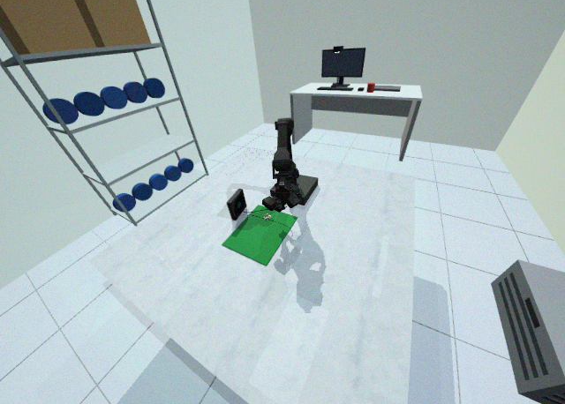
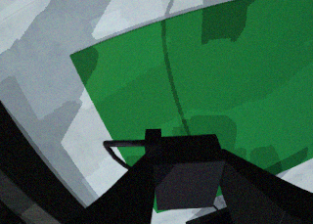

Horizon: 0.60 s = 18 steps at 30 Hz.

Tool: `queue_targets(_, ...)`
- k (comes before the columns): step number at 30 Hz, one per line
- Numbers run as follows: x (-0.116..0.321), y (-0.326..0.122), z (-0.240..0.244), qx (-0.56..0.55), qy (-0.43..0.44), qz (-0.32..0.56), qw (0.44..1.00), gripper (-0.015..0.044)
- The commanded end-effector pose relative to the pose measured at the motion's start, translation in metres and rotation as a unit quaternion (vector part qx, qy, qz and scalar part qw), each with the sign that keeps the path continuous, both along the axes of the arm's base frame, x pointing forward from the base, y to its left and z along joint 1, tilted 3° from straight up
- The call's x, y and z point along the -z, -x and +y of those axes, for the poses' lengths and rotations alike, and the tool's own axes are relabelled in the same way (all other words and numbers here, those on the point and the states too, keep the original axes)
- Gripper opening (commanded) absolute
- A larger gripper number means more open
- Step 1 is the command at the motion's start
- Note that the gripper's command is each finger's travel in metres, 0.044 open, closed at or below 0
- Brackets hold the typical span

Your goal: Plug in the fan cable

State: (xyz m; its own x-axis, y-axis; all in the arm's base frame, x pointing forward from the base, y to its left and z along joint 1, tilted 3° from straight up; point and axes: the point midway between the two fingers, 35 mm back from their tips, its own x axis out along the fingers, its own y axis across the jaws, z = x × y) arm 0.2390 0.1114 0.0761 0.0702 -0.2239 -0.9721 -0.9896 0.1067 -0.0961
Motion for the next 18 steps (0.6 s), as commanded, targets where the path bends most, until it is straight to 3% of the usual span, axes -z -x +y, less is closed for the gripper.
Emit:
queue_targets(1, -0.0004, -0.0023, 0.0006, 0.063, -0.013, -0.011, 0.998, 0.0000)
queue_targets(18, -0.0007, -0.0100, -0.0017, 0.345, -0.053, -0.052, 0.935, 0.0000)
